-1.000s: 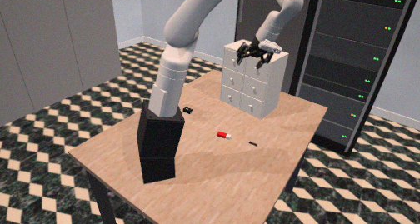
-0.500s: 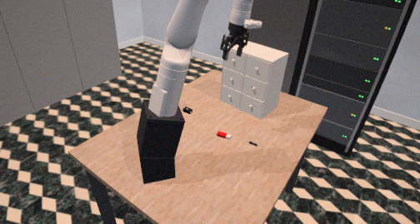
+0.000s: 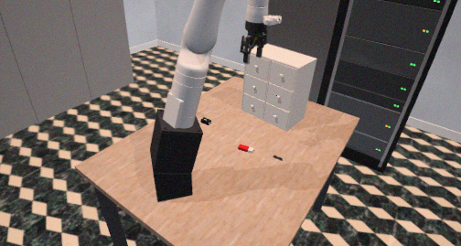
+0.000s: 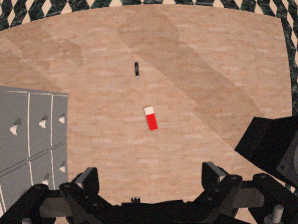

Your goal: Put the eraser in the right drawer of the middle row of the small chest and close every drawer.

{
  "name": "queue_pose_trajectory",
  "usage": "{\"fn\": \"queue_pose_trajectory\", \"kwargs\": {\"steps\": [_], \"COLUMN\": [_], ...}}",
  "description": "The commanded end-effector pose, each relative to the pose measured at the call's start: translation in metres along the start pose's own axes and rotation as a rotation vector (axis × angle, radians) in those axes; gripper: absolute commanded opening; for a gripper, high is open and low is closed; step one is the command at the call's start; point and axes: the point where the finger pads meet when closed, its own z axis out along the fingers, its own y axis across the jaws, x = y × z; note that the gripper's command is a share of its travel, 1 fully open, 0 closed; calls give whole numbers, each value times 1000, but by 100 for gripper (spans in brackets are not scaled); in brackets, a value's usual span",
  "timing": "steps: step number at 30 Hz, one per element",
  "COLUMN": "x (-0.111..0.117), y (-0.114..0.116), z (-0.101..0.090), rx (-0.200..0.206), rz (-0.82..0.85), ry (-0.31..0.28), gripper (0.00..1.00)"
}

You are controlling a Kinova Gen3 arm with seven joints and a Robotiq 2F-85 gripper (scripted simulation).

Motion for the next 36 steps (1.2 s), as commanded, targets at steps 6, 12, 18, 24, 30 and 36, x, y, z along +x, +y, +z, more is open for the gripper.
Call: {"fn": "queue_pose_trajectory", "kwargs": {"steps": [6, 12, 18, 24, 30, 36], "x": [0, 0, 0, 0, 0, -1], "y": [0, 0, 0, 0, -1, -2], "z": [-1, -1, -1, -1, -1, 0], "rx": [2, 2, 2, 2, 2, 3], "rz": [-1, -1, -1, 0, 5, 19], "ry": [2, 2, 2, 2, 1, -1], "gripper": [100, 100, 100, 100, 100, 100]}}
